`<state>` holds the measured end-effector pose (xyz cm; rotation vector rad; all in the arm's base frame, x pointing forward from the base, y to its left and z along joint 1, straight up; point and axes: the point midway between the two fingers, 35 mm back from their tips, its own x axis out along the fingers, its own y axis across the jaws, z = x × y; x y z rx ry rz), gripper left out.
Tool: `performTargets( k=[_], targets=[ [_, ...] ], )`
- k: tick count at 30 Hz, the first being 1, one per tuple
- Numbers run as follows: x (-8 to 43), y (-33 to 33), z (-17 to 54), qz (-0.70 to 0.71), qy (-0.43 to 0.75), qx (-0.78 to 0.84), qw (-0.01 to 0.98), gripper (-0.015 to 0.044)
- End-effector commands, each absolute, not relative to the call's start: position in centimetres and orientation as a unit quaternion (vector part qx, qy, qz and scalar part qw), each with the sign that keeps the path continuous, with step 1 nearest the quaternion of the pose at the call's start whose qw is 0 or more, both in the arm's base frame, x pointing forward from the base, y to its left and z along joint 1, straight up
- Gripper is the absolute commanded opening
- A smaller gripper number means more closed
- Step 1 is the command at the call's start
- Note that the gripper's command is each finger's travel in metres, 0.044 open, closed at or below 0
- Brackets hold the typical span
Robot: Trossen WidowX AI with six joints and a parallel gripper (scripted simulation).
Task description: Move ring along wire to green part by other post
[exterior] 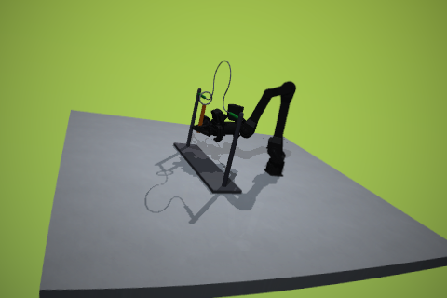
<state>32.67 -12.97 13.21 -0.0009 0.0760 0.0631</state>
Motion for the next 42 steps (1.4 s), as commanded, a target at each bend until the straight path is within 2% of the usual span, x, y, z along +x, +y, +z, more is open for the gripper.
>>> performTargets(
  k=[1,15,30,42],
  targets=[
    [32.6,-12.4,13.2,0.03,0.038,0.007,0.999,-0.015],
    [32.4,-9.6,13.3,0.034,0.039,0.067,0.996,-0.015],
    [32.2,-4.7,14.7,0.04,0.041,0.209,0.976,-0.015],
    [31.0,-2.7,16.0,0.057,0.085,0.278,0.955,-0.015]
  ],
)
